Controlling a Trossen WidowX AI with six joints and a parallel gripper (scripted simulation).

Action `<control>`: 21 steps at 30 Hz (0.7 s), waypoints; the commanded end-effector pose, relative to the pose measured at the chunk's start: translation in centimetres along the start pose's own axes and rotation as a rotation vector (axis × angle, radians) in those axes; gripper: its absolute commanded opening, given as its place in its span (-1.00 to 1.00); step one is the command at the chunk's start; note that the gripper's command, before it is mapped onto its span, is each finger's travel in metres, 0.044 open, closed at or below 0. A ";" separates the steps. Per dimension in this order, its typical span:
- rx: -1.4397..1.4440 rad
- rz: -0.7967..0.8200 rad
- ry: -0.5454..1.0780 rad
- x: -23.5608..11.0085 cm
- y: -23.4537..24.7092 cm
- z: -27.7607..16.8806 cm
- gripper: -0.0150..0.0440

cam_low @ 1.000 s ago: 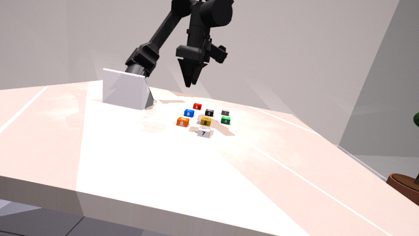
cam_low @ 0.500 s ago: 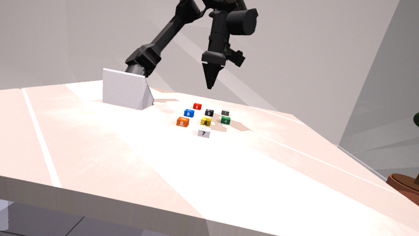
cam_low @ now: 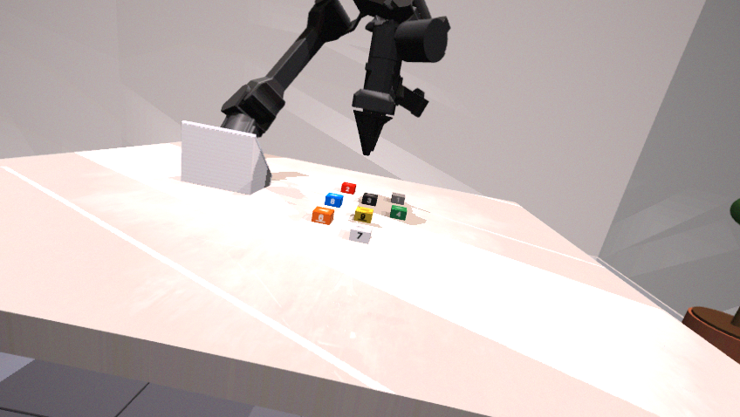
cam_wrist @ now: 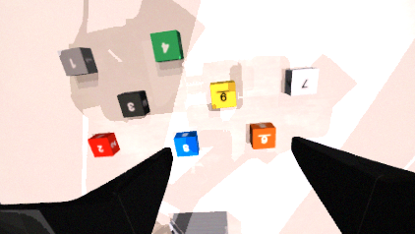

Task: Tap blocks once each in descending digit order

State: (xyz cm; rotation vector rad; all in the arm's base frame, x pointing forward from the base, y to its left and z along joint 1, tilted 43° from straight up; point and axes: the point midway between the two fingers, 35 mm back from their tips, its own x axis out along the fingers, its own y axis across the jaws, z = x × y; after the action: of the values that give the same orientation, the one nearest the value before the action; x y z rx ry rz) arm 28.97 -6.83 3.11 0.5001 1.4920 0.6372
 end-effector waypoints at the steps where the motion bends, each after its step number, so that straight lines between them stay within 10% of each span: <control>1: 0.007 0.008 0.002 -0.2 3.5 -2.6 0.86; 21: 0.009 0.011 0.004 0.2 6.6 -5.7 0.86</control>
State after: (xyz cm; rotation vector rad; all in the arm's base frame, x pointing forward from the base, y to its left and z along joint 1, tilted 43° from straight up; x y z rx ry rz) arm 22.89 -2.39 7.15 0.5020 1.4949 0.6415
